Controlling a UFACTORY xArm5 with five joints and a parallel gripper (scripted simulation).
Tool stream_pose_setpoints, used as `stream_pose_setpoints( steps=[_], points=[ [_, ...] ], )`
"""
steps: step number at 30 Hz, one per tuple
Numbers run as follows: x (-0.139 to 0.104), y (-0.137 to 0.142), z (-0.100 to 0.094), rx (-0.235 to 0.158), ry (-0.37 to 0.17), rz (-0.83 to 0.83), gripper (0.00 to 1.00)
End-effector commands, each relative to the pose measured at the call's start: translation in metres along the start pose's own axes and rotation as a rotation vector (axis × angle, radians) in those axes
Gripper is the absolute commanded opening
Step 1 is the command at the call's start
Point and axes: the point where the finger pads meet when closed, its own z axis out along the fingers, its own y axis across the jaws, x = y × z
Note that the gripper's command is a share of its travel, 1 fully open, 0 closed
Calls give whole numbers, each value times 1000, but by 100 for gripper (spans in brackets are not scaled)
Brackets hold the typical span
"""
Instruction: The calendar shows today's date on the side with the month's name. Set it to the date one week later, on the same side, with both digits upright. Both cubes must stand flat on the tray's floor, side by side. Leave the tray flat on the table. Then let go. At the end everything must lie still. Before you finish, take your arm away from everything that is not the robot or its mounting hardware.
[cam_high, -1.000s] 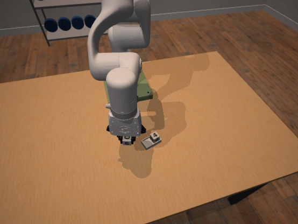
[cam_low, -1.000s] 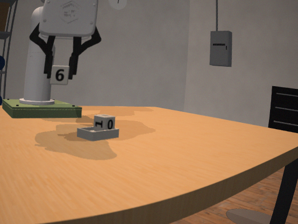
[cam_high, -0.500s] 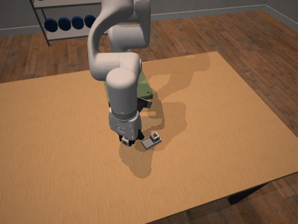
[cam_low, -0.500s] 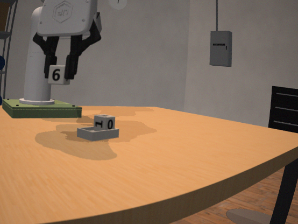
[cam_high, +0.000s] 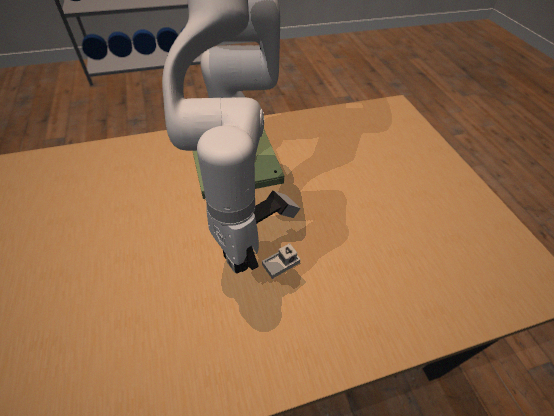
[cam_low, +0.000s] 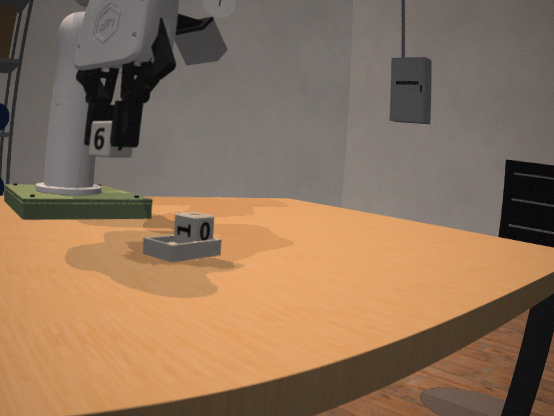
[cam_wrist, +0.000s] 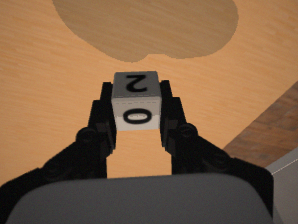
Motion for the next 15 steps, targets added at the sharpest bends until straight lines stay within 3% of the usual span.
stream_pose_setpoints(
  steps=[1,15],
  points=[
    [-1,1,-1,-3,-2,43,29],
    [-1,1,-1,-3,-2,51,29]
  ],
)
